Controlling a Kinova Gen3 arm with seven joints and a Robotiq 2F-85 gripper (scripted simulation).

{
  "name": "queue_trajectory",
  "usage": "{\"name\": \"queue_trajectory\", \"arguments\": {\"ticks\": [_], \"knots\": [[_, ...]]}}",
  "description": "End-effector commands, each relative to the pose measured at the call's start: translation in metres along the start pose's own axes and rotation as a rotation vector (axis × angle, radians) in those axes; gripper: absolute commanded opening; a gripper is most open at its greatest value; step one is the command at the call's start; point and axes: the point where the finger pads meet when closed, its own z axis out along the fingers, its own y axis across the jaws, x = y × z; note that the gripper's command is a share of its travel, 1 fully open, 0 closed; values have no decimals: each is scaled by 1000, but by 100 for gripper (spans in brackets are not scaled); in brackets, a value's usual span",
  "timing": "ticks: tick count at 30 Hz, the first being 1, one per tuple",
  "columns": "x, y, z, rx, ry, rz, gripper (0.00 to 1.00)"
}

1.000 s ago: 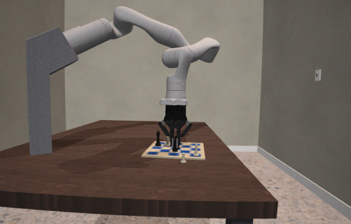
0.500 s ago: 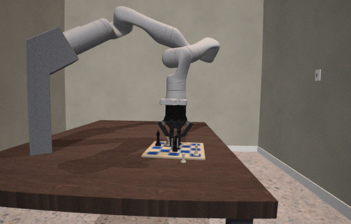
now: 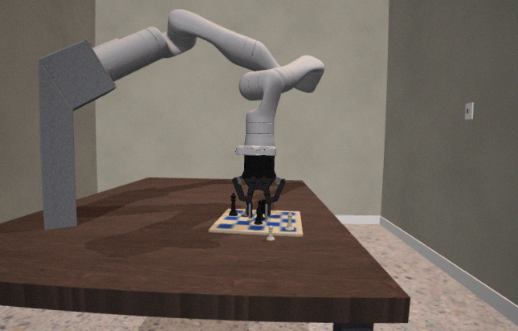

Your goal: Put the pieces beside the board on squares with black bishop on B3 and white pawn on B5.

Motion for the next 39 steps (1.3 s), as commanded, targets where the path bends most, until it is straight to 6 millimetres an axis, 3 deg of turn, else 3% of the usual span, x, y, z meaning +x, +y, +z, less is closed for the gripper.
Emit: {"name": "queue_trajectory", "arguments": {"ticks": [1,9,14,16,27,36,37,39], "knots": [[0,-1,-1,1,1,0,37],[0,-1,-10,1,1,0,37],[0,-1,-32,1,1,0,37],[0,-1,-32,1,1,0,37],[0,0,-84,1,1,0,37],[0,0,-91,1,1,0,37],[0,0,-91,1,1,0,100],[0,0,-91,1,1,0,100]]}}
